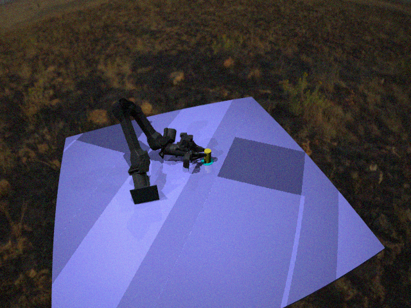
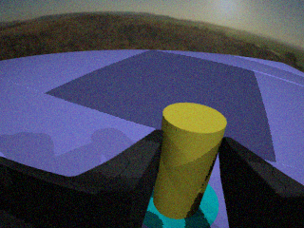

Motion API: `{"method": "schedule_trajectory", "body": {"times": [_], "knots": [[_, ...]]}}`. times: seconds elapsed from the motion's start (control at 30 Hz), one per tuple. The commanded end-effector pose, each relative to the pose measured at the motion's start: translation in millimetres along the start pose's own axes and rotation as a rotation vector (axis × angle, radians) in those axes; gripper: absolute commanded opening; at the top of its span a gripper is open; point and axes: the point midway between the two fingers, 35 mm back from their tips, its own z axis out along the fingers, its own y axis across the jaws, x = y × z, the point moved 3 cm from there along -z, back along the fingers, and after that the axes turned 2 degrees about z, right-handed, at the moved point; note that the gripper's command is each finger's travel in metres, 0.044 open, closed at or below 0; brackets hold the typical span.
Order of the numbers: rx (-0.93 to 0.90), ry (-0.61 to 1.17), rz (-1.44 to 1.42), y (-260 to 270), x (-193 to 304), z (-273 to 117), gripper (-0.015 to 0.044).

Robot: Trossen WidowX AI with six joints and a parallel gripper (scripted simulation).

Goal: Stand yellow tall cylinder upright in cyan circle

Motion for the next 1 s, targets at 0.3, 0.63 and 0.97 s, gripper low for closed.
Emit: {"method": "schedule_trajectory", "body": {"times": [0.3,0.63,0.97], "knots": [[0.002,-0.006,0.004,-0.4,-0.4,-0.2,0.04],[0.007,-0.007,0.006,4.4,-42.9,2.2,0.04],[0.002,-0.018,0.001,3.6,-90.8,-6.2,0.04]]}}
